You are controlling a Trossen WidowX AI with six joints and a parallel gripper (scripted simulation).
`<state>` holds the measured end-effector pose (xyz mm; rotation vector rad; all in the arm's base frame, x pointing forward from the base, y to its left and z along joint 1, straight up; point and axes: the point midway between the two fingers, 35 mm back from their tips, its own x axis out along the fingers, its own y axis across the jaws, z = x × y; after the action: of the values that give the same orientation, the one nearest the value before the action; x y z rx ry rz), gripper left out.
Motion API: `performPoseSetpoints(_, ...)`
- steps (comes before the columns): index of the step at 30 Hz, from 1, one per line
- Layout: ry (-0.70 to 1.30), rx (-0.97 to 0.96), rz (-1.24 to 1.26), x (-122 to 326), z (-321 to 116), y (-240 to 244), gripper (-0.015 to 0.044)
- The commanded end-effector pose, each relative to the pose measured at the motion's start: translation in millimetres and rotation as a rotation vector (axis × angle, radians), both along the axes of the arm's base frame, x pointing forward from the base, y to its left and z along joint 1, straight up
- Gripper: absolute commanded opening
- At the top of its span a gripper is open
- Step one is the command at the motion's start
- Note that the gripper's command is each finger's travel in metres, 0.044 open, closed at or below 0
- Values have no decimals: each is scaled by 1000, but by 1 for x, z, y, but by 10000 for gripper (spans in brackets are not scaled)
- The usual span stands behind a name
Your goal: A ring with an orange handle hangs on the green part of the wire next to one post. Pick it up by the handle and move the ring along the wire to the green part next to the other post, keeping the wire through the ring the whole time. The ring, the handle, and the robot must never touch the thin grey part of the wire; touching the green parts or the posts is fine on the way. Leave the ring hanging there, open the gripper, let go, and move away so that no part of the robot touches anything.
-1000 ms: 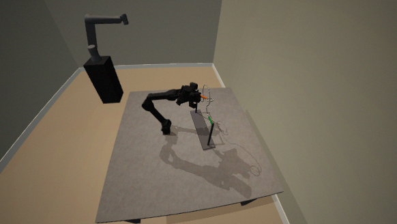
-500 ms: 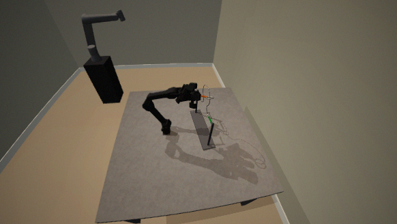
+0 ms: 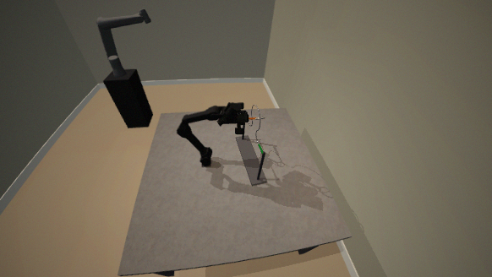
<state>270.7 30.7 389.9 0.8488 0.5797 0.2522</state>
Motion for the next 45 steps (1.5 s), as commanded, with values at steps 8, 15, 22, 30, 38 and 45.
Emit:
performPoseSetpoints(8, -18, -164, -3, 1, -4, -3, -150)
performPoseSetpoints(15, -29, -253, -5, 1, -6, -6, -150)
performPoseSetpoints(22, -40, -343, -8, 1, -8, -8, -150)
performPoseSetpoints(30, -52, -445, -10, 2, -9, -11, -150)
performPoseSetpoints(38, -65, -547, -13, 2, -11, -15, -150)
performPoseSetpoints(45, -76, -637, -15, 2, -12, -18, -150)
